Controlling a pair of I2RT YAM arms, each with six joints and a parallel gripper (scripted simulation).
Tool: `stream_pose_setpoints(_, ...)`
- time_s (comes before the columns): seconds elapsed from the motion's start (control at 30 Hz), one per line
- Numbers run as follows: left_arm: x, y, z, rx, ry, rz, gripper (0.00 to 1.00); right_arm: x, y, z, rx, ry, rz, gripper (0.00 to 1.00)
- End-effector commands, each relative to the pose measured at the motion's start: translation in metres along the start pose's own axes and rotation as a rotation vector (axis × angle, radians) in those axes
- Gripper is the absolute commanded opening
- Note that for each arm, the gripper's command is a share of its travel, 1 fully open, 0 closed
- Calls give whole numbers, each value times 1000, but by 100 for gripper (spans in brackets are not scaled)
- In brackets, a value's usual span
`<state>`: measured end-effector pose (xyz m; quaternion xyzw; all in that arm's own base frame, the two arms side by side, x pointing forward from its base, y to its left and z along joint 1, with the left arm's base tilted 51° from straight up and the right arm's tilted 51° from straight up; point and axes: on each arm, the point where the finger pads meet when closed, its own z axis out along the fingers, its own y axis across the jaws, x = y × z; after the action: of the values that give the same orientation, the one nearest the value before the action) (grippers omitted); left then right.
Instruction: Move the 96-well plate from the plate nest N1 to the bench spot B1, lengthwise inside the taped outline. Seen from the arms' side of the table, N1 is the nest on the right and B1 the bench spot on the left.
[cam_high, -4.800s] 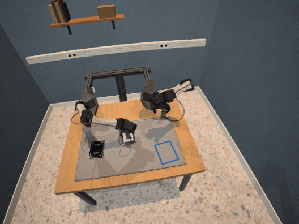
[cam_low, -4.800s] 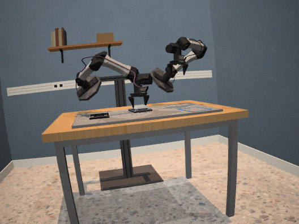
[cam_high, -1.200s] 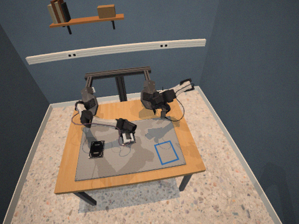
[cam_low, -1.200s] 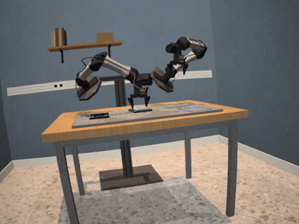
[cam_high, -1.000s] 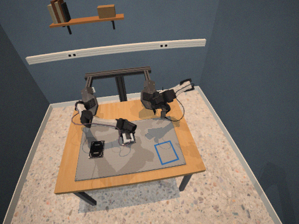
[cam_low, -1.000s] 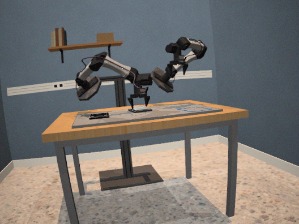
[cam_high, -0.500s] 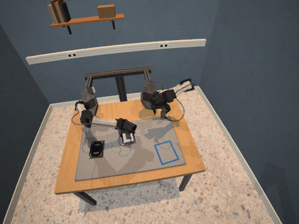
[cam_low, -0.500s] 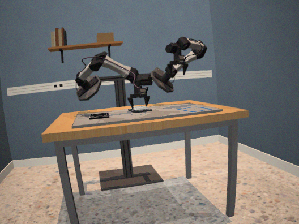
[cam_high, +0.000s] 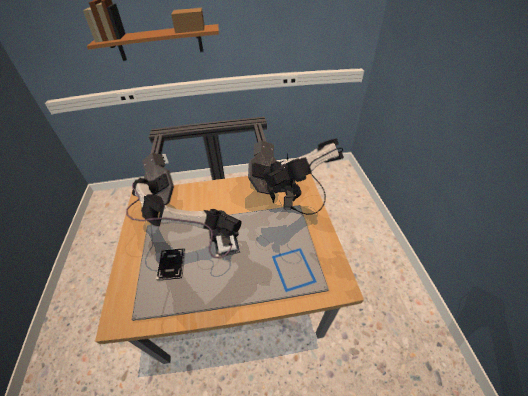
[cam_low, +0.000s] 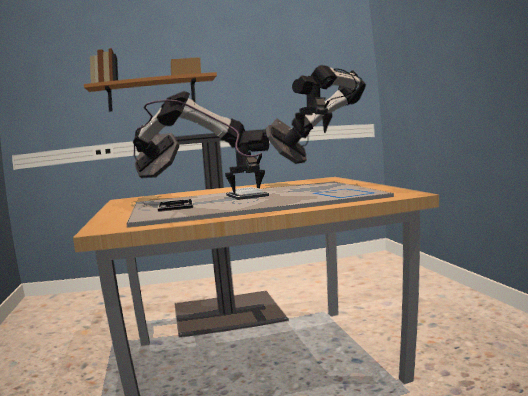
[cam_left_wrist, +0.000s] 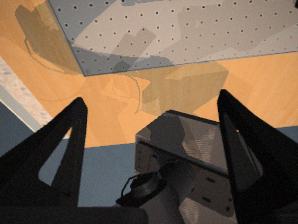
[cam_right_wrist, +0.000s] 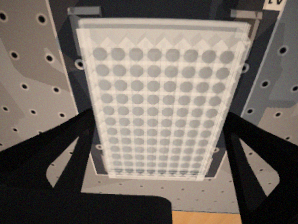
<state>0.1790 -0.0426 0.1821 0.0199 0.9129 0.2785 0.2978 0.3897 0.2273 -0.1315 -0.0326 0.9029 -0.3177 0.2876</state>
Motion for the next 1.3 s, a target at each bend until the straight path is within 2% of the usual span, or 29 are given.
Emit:
stream_pose_setpoints(0.0, -4, 3, -6, -72, 4, -11, 100, -4, -4, -5, 2, -10, 3, 100)
stream_pose_setpoints(0.1, -4, 3, -6, -72, 4, -11, 100, 0, 3, -20, -13, -26, -17, 100)
stream_pose_setpoints(0.23, -4, 3, -6, -72, 4, -11, 100, 2, 4, -19, -10, -24, -21, 100)
stream_pose_setpoints(0.27, -4, 3, -6, -72, 4, -11, 100, -3, -4, -11, 2, -8, 1, 100)
stream_pose_setpoints(0.37, -4, 3, -6, -72, 4, -11, 100, -3, 4, -25, -18, -29, -10, 100)
stream_pose_setpoints(0.6, -4, 3, -6, -72, 4, -11, 100, -8, 7, -32, -28, -35, 4, 100)
stream_pose_setpoints(0.8, -4, 3, -6, -72, 4, -11, 100, -6, 7, -32, -24, -30, 1, 100)
stream_pose_setpoints(0.83, -4, 3, -6, -72, 4, -11, 100, -14, -7, -18, -3, -4, 35, 100)
stream_pose_setpoints(0.97, -4, 3, -6, -72, 4, -11, 100, -8, -4, -16, 1, 0, 19, 100)
stream_pose_setpoints(1.0, -4, 3, -6, -72, 4, -11, 100, -10, 7, -40, -32, -34, 7, 100)
stream_pose_setpoints(1.27, -4, 3, -6, -72, 4, -11, 100, -6, 8, -60, -35, -26, 3, 100)
